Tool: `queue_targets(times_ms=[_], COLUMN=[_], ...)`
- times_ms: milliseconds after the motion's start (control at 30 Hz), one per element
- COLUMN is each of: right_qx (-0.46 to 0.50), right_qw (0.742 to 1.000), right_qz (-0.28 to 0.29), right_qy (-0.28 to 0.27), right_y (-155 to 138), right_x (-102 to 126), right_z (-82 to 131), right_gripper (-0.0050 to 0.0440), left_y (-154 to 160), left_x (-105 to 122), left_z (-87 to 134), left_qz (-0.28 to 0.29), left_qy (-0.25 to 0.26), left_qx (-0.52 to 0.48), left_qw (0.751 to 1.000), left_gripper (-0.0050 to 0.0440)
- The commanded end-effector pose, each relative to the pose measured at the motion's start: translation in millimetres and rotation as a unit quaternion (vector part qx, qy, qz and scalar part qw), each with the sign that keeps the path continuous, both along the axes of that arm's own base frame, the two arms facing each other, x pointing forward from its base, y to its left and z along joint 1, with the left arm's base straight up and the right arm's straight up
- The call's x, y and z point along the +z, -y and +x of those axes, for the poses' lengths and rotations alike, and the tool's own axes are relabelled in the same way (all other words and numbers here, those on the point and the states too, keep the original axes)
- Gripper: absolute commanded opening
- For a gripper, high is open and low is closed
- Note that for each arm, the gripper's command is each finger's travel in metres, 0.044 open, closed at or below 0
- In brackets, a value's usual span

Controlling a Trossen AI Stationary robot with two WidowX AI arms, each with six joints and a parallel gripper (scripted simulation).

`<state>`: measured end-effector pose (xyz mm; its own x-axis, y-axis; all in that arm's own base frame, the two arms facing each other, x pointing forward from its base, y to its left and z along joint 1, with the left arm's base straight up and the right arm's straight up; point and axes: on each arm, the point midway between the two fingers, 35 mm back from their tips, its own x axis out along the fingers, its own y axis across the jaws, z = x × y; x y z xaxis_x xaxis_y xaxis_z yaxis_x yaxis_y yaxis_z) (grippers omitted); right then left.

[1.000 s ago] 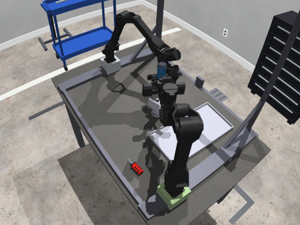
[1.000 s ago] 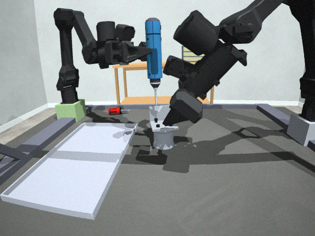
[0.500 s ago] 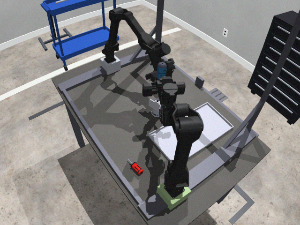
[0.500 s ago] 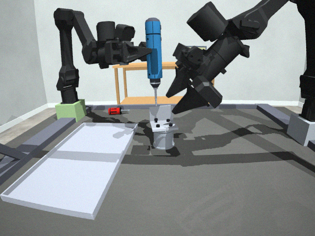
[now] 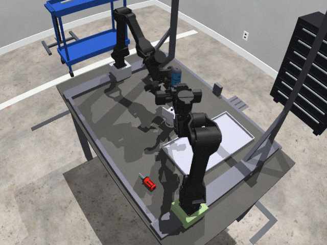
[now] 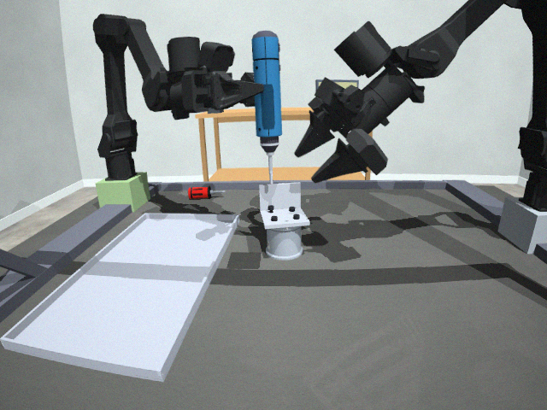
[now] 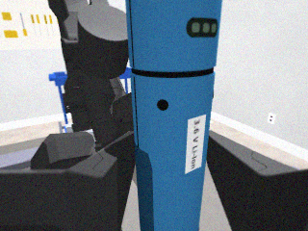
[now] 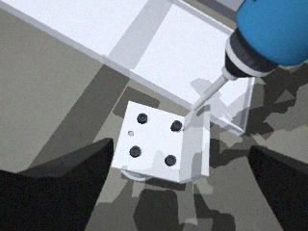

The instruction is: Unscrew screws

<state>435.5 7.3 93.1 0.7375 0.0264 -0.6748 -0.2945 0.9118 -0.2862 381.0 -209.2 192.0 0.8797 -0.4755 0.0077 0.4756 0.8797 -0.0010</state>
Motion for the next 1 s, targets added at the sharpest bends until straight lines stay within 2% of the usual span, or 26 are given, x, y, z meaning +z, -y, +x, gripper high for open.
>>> queue_targets(times_ms=[0, 100, 167, 333, 667, 733, 800, 867, 933, 967], right_qx=[0.018, 0.042, 0.042, 0.093, 0.192, 0.192, 0.179, 0.158, 0.153, 0.163], right_qw=[0.998, 0.996, 0.996, 0.989, 0.958, 0.958, 0.954, 0.947, 0.937, 0.943], right_qz=[0.002, 0.007, 0.007, 0.002, -0.042, -0.042, -0.057, -0.067, -0.066, -0.035], right_qy=[0.068, 0.08, 0.08, 0.119, 0.211, 0.211, 0.233, 0.271, 0.306, 0.287], right_y=[25, 31, 31, 37, 54, 54, 76, 103, 114, 104], right_x=[33, 21, 21, 16, 14, 14, 21, 50, 75, 50], right_z=[11, 16, 16, 21, 20, 20, 20, 22, 18, 18], right_gripper=[0.0385, 0.0385, 0.0385, 0.0385, 0.0385, 0.0385, 0.0385, 0.0385, 0.0385, 0.0385], left_y=[1, 1, 1, 1, 1, 1, 1, 1, 1, 1], left_x=[29, 29, 29, 29, 29, 29, 29, 29, 29, 29], left_z=[2, 2, 2, 2, 2, 2, 2, 2, 2, 2], left_qz=[-0.018, -0.018, -0.018, -0.018, -0.018, -0.018, -0.018, -0.018, -0.018, -0.018], left_qy=[0.034, 0.034, 0.034, 0.034, 0.034, 0.034, 0.034, 0.034, 0.034, 0.034], left_qx=[0.0, 0.0, 0.0, 0.0, 0.0, 0.0, 0.0, 0.0, 0.0, 0.0], left_qw=[0.999, 0.999, 0.999, 0.999, 0.999, 0.999, 0.999, 0.999, 0.999, 0.999], left_gripper=[0.0162, 0.0162, 0.0162, 0.0162, 0.0162, 0.0162, 0.0162, 0.0162, 0.0162, 0.0162])
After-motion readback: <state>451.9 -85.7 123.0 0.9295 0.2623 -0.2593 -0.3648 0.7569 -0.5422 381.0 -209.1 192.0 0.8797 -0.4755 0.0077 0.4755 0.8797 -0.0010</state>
